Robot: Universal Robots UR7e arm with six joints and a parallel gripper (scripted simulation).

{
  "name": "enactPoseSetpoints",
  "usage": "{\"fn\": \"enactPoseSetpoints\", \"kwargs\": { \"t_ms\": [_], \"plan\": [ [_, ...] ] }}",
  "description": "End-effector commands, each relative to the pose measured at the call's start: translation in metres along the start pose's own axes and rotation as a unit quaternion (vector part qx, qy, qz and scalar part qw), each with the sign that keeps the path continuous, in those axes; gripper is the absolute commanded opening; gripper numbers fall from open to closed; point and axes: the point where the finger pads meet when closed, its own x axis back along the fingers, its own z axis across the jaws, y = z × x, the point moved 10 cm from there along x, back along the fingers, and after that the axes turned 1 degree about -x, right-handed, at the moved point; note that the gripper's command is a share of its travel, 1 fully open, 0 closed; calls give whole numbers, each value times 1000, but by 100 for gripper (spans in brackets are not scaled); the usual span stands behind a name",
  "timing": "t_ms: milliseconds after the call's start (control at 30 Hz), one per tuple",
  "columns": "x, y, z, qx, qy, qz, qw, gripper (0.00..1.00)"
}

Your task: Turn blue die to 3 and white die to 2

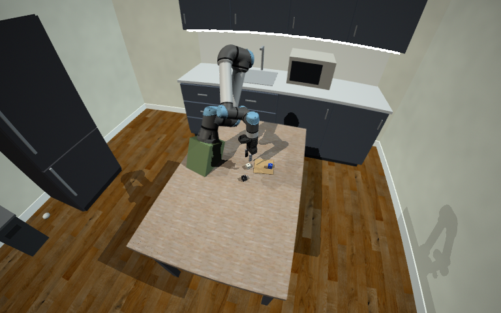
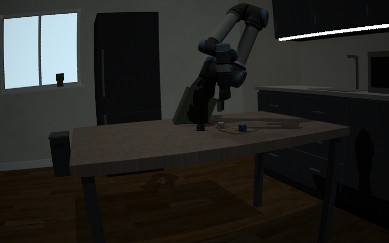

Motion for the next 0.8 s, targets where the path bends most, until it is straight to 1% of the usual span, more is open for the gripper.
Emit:
{"fn": "enactPoseSetpoints", "kwargs": {
  "t_ms": [0, 400, 767],
  "plan": [
    [0, -1, 0, 0, -1, 0, 1000, 87],
    [0, -1, 0, 0, -1, 0, 1000, 87],
    [-6, -1, 0, 0, -1, 0, 1000, 87]
  ]
}}
